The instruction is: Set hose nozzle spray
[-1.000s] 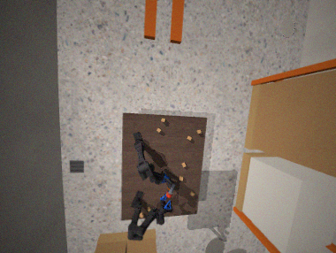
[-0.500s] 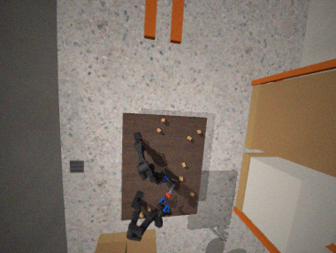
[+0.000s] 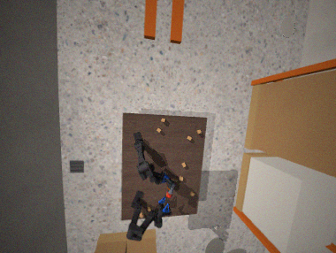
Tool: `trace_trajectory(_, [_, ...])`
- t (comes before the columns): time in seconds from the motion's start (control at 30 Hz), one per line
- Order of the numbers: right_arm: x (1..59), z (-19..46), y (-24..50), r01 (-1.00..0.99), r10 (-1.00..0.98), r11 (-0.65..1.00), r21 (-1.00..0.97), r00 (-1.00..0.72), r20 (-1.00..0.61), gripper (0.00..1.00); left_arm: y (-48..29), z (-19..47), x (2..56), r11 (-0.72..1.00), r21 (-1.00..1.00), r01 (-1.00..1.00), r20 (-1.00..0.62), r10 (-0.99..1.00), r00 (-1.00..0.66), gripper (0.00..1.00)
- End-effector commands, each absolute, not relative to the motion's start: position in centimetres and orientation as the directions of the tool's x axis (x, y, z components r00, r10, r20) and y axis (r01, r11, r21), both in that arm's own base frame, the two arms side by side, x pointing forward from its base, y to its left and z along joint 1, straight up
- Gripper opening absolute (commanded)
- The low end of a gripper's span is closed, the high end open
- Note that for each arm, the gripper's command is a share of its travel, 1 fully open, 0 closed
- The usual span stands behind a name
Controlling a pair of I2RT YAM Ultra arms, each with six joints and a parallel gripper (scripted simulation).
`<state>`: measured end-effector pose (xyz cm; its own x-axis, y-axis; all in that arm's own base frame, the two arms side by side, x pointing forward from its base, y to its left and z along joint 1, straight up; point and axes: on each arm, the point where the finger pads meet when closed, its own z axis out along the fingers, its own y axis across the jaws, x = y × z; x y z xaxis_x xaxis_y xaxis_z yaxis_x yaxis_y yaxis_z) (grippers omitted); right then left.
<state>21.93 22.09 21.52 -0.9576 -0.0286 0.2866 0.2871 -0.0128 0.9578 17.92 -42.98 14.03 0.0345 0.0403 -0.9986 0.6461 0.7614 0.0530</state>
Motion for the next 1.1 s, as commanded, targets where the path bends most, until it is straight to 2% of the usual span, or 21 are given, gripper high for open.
trace_trajectory(0.0, [21.9,22.3,22.1,0.242,-0.03,-0.026,0.97,-0.97,0.241,0.87,-43.5,18.6,18.1,0.76,-0.059,0.647,-0.992,-0.119,0.049,0.36])
trace_trajectory(0.27, [21.5,21.5,22.0,0.266,-0.027,-0.023,0.964,-0.964,0.265,0.87,-43.5,18.6,18.1,0.76,-0.059,0.647,-0.992,-0.119,0.049,0.36])
trace_trajectory(0.63, [21.9,22.5,22.2,0.222,-0.032,-0.028,0.975,-0.975,0.221,0.87,-43.5,18.6,18.1,0.76,-0.059,0.647,-0.992,-0.119,0.049,0.36])
trace_trajectory(0.67, [21.9,22.5,22.2,0.219,-0.032,-0.028,0.975,-0.975,0.218,0.37,-43.5,18.6,18.1,0.76,-0.059,0.647,-0.992,-0.119,0.049,0.36])
trace_trajectory(1.07, [21.9,22.6,22.3,0.218,-0.035,-0.026,0.975,-0.975,0.217,0.37,-43.5,18.6,18.1,0.76,-0.059,0.647,-0.992,-0.119,0.049,0.36])
